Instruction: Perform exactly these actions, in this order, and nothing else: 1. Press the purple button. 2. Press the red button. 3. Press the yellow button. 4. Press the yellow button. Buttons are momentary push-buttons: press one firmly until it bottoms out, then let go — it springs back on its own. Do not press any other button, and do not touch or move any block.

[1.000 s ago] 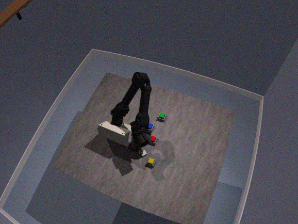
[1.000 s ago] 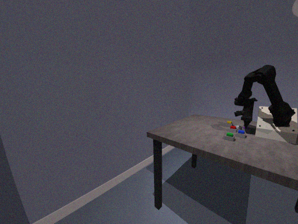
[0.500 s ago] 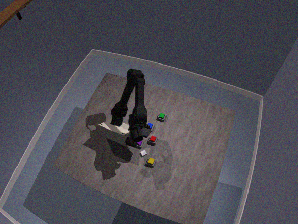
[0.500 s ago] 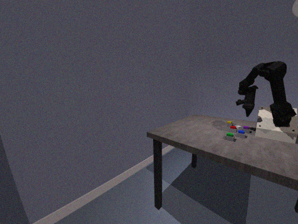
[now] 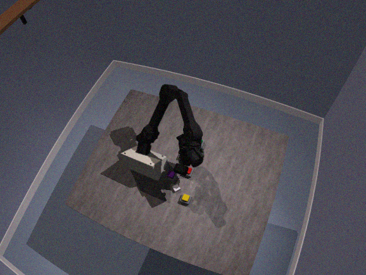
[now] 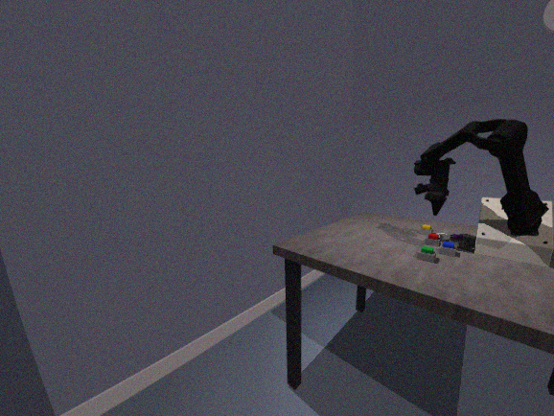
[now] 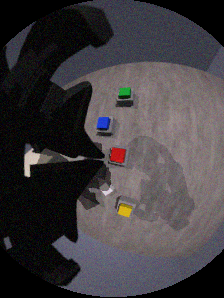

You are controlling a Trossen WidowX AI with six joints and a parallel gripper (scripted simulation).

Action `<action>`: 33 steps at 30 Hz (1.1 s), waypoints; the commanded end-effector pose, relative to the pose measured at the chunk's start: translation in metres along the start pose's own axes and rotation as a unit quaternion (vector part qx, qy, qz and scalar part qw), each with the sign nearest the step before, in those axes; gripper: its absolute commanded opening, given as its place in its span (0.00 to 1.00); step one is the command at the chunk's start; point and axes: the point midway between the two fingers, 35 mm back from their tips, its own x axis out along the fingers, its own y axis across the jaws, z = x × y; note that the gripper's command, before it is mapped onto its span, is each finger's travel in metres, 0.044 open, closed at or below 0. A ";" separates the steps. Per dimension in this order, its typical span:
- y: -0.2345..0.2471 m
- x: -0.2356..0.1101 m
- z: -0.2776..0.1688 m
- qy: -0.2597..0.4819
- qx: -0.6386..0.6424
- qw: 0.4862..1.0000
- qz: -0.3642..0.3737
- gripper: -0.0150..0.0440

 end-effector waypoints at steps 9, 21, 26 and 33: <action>0.004 0.058 -0.002 0.005 0.005 1.000 0.007 0.29; 0.004 0.078 -0.002 0.005 0.005 1.000 0.007 0.29; 0.005 0.086 -0.003 0.005 0.005 1.000 0.007 0.29; 0.005 0.090 -0.003 0.005 0.005 1.000 0.008 0.29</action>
